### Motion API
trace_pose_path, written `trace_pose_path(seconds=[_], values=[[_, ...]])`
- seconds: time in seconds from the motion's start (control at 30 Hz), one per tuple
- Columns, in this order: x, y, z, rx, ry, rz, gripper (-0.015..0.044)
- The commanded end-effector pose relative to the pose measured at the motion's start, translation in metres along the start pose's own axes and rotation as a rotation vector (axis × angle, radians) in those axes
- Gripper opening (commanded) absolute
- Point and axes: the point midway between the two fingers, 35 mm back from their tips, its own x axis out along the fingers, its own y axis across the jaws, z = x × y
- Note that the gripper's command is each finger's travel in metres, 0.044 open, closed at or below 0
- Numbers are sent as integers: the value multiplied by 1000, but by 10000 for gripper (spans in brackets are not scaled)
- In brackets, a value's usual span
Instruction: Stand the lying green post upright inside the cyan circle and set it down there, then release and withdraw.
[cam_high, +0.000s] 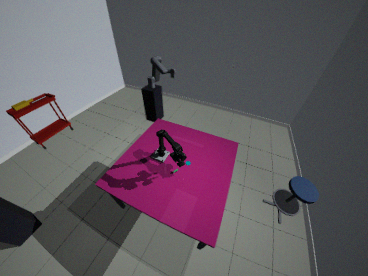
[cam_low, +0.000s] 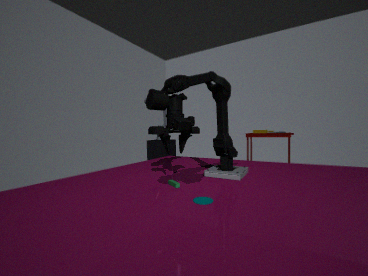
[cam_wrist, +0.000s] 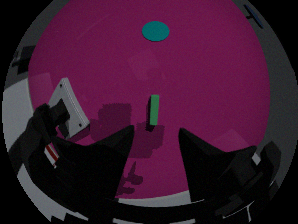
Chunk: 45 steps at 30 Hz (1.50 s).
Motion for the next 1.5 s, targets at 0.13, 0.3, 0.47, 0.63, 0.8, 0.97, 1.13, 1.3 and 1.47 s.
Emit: trace_pose_path(seconds=[0.13,0.3,0.47,0.63,0.8,0.97,1.13,1.3,1.47], values=[[82,-4,2,-3,-10,11,233],[117,3,1,-3,-10,11,233],[117,3,1,-3,-10,11,180],[117,3,1,-3,-10,11,49],[116,3,2,-3,-10,11,23],[104,0,2,-3,-10,11,23],[89,-3,2,-3,-10,11,23],[73,-4,2,-3,-10,11,23],[58,-5,2,-3,-10,10,23]])
